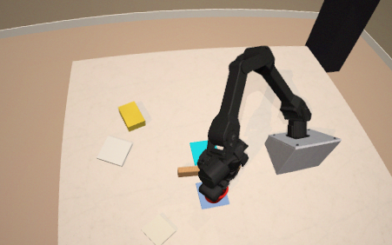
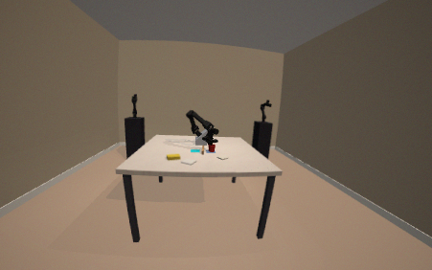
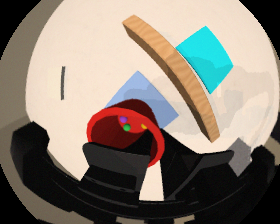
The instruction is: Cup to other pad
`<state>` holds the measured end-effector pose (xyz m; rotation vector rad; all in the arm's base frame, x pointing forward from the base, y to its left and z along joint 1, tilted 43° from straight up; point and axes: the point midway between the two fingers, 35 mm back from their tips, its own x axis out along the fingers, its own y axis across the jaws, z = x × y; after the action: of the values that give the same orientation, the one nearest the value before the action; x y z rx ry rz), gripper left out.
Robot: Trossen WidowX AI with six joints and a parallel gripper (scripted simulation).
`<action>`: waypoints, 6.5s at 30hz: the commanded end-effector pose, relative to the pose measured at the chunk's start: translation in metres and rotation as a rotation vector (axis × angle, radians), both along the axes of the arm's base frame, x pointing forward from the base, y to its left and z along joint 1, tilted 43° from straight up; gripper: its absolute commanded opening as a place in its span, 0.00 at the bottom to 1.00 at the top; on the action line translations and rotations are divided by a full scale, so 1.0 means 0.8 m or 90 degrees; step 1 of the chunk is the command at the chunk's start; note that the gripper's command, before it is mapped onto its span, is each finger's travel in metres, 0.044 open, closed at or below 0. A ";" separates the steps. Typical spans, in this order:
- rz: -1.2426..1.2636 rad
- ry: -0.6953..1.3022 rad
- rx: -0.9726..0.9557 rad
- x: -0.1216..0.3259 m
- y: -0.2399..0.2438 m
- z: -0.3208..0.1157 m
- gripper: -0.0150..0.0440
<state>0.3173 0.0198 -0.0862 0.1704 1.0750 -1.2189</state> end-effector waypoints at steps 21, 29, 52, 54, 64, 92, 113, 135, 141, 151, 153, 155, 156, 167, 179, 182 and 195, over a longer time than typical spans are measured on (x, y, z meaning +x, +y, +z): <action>0.002 0.003 -0.001 0.003 0.053 0.056 0.25; 0.002 0.003 -0.002 0.003 0.055 0.058 0.25; 0.005 0.004 -0.005 0.003 0.053 0.058 0.25; 0.005 0.004 -0.004 0.003 0.051 0.060 0.25; 0.003 0.004 -0.003 -0.002 0.033 0.078 0.25; 0.002 0.004 -0.004 -0.015 -0.023 0.132 0.25; 0.002 0.005 -0.006 -0.024 -0.067 0.177 0.25; 0.002 0.005 -0.007 -0.032 -0.100 0.195 0.25; 0.002 0.005 -0.007 -0.032 -0.108 0.186 0.25; 0.002 0.005 -0.008 -0.033 -0.121 0.173 0.25; 0.002 0.005 -0.008 -0.033 -0.123 0.170 0.25; 0.002 0.005 -0.008 -0.033 -0.126 0.167 0.25; 0.002 0.005 -0.008 -0.033 -0.127 0.166 0.25; 0.002 0.005 -0.009 -0.035 -0.142 0.152 0.25; 0.001 0.001 -0.006 -0.035 -0.144 0.149 0.25; 0.001 0.001 -0.006 -0.035 -0.144 0.149 0.25; 0.001 0.001 -0.006 -0.035 -0.144 0.149 0.47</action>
<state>0.2894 -0.0955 0.0330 0.1615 1.0707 -1.2222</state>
